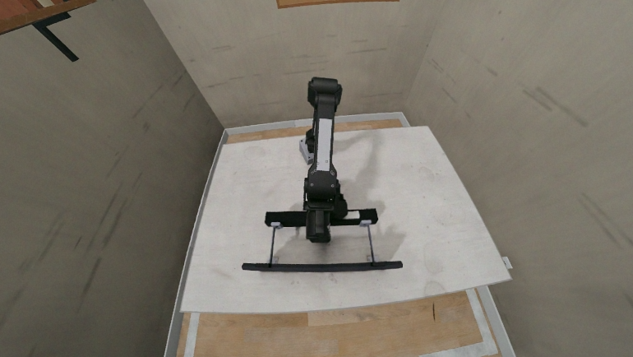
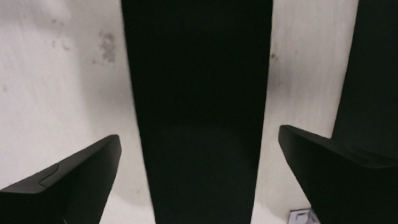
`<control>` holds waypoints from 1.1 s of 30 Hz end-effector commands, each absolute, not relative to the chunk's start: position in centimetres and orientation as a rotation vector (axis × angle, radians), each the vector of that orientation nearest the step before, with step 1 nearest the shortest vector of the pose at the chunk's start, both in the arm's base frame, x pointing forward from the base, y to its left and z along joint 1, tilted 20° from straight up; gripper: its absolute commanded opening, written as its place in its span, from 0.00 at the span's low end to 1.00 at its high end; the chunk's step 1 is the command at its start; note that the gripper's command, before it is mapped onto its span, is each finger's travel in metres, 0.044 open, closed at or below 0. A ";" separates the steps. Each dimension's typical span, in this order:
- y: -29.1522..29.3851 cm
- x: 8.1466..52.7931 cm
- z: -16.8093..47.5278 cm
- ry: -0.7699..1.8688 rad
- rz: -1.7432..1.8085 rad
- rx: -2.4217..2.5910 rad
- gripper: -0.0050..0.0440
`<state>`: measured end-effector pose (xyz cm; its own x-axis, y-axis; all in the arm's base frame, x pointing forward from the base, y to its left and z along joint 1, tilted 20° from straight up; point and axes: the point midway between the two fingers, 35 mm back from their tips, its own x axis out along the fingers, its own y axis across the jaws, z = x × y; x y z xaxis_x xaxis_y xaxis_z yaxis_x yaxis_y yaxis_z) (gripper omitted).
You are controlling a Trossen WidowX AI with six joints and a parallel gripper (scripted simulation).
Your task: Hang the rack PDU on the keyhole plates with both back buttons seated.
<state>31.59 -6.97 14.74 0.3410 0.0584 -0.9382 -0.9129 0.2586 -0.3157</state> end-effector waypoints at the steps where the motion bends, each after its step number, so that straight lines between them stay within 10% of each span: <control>1: -7.2 31.2 18.1 0.958 0.795 -1.127 1.00; 33: -4.7 21.1 16.3 0.980 0.819 -1.110 1.00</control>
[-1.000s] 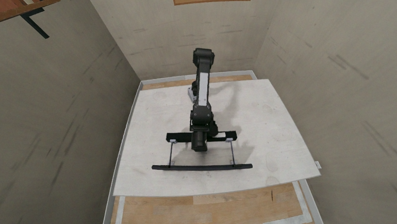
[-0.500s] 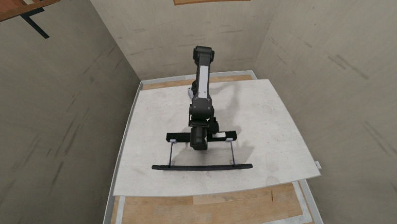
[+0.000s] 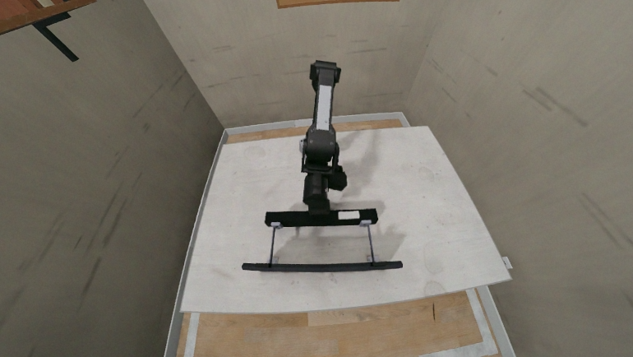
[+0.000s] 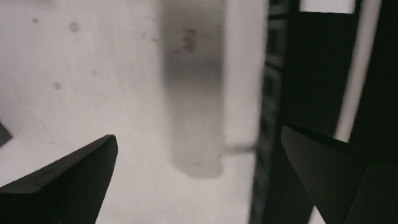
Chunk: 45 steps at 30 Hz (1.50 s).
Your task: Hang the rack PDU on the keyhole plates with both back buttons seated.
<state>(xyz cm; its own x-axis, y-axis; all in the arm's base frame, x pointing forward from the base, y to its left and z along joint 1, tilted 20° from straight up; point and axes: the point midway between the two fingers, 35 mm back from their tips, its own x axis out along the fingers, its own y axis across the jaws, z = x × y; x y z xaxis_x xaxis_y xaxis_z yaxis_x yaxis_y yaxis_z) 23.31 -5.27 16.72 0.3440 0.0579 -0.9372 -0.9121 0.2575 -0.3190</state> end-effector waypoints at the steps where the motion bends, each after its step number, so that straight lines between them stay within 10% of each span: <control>1: -4.5 20.5 16.0 0.980 0.819 -1.109 1.00; 45: -4.1 17.1 19.3 0.983 0.817 -1.111 1.00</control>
